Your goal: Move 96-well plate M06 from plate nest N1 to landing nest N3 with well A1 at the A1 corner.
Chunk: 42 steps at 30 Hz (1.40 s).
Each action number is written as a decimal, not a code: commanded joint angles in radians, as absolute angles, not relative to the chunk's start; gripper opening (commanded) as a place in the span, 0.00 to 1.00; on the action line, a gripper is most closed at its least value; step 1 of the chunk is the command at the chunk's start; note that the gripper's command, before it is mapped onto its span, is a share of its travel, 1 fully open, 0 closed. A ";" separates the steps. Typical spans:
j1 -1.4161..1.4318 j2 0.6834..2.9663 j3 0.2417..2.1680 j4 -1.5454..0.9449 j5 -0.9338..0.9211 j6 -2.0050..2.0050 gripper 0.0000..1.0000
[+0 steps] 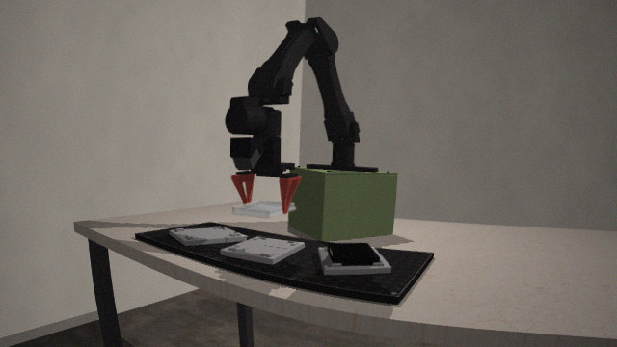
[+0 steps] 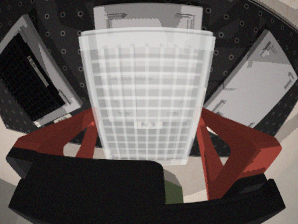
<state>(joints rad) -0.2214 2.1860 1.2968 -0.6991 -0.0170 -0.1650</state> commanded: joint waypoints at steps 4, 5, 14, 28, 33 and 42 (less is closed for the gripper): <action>-0.234 2.149 1.343 -0.710 -0.019 -0.171 0.00; -0.235 2.150 1.344 -0.710 -0.019 -0.171 0.00; -0.231 2.152 1.350 -0.702 -0.019 -0.172 0.00; -0.231 2.149 1.344 -0.688 -0.019 -0.172 0.00; -0.232 2.151 1.340 -0.682 -0.019 -0.172 0.00; -0.230 2.192 1.286 -0.644 -0.019 -0.171 0.00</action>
